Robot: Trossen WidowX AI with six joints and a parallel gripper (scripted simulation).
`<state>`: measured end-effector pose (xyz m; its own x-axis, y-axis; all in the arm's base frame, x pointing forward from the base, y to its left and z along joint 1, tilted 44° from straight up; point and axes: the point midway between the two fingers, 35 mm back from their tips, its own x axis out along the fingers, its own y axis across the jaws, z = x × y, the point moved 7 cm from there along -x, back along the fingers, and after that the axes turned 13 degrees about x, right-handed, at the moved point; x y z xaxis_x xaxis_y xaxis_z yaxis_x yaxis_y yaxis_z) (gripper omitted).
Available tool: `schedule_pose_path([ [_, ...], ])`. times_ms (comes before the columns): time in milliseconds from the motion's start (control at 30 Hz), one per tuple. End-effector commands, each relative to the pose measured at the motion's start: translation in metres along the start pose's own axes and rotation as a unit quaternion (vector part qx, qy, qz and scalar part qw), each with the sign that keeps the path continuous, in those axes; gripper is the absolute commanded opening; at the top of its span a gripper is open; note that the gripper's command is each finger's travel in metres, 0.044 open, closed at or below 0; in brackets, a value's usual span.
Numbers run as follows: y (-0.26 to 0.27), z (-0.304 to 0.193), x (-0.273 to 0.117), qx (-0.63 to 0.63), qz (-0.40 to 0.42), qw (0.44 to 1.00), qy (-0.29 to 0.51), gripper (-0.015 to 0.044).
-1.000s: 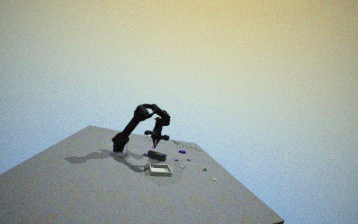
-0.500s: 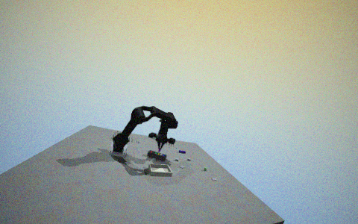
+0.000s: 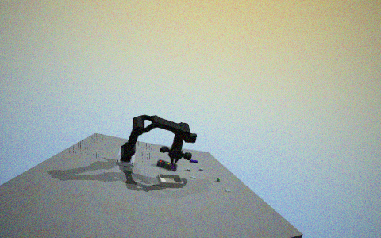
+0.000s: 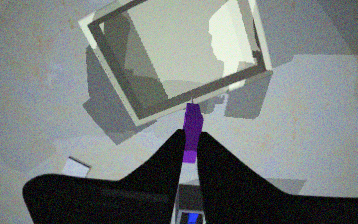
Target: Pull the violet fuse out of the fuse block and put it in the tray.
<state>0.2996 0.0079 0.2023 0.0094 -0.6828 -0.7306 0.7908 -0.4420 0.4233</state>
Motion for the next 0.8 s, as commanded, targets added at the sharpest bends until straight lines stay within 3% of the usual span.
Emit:
schedule_pose_path([
  [0,0.014,0.027,-0.002,0.003,0.007,1.0,-0.003,0.0],
  [767,0.019,0.037,0.024,0.004,0.008,1.0,-0.006,0.0],
])
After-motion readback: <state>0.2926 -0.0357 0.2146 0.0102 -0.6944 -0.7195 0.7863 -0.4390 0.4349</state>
